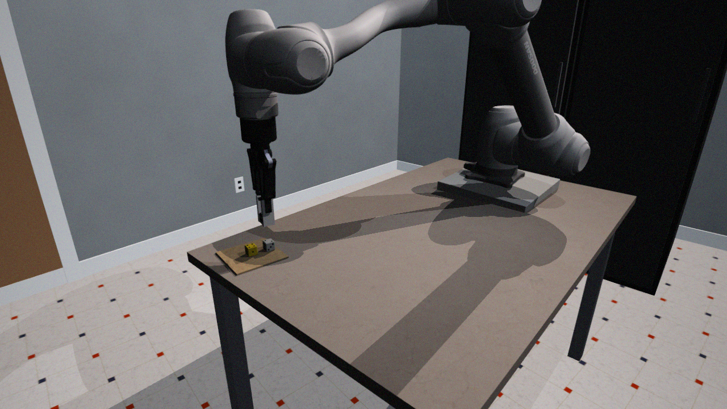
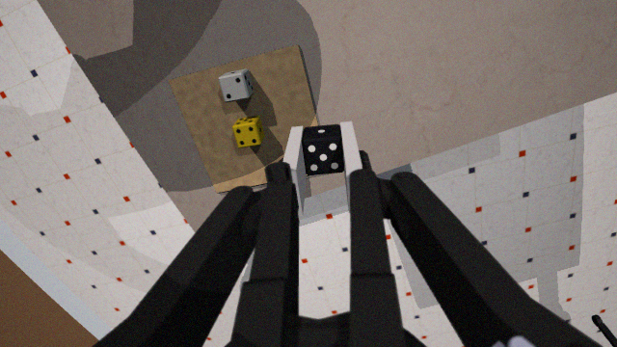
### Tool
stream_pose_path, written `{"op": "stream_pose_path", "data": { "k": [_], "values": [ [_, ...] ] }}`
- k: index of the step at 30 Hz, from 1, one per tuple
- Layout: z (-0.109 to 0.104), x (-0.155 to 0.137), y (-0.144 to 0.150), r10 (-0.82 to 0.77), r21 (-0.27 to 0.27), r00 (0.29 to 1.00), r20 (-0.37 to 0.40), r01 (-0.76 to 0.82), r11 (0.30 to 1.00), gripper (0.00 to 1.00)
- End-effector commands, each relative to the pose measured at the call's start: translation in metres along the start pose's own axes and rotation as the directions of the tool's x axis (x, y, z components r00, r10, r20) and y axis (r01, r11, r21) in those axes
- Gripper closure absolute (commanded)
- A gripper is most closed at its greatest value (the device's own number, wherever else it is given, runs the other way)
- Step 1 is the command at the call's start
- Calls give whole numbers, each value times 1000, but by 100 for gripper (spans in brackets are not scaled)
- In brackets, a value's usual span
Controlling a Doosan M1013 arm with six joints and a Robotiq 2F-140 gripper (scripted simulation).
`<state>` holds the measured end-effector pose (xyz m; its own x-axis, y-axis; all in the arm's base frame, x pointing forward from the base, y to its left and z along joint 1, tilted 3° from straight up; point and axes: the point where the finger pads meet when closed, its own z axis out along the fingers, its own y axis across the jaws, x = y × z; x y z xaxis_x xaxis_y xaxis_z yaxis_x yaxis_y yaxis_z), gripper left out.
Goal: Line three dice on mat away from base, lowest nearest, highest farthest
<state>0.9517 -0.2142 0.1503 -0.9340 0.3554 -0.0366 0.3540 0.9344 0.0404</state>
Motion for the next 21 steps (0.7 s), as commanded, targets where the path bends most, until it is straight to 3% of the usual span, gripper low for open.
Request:
{"op": "stream_pose_path", "data": {
  "k": [1, 4, 8, 21],
  "values": [
    [6, -42, -38, -34, -2, 999, -6, 34, 999, 79],
    [6, -42, -38, -34, -2, 999, -6, 34, 999, 79],
    [13, -70, -74, -62, -2, 998, -6, 62, 998, 79],
    [14, -71, -76, -64, -2, 998, -6, 64, 998, 79]
  ]
}}
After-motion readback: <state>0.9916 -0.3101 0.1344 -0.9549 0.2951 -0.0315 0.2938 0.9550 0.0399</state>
